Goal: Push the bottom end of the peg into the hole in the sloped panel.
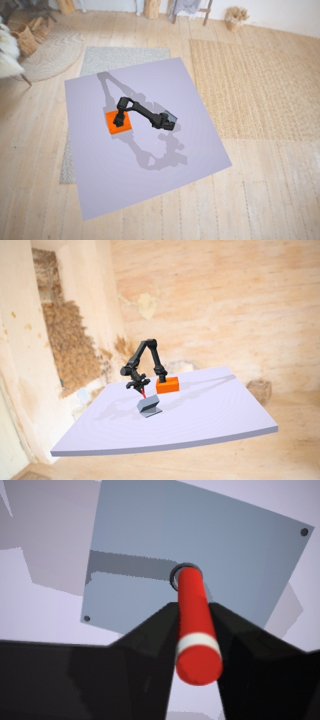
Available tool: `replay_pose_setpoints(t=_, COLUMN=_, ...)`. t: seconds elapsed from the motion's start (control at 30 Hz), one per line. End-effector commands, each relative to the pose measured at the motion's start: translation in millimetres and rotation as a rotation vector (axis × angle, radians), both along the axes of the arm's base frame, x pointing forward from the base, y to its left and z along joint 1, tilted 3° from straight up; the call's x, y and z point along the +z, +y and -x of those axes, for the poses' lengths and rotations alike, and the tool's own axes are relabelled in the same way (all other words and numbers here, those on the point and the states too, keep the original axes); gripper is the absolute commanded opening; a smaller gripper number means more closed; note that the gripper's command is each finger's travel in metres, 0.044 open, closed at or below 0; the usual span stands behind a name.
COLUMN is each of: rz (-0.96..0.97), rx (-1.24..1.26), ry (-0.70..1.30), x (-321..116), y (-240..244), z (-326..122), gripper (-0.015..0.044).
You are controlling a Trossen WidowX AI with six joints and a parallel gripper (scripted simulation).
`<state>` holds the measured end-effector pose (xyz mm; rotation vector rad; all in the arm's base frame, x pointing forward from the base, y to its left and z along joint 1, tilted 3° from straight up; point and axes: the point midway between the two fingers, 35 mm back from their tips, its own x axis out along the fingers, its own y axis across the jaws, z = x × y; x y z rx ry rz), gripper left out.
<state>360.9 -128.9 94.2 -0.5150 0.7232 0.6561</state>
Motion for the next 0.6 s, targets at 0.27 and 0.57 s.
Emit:
replay_pose_setpoints(t=0.27, rz=0.001, rx=0.0, ry=-0.001, x=-0.8, y=-0.6, z=1.3, gripper=0.0)
replay_pose_setpoints(t=0.57, rz=0.001, rx=0.0, ry=-0.001, x=-2.5, y=-0.5, z=2.8, gripper=0.0)
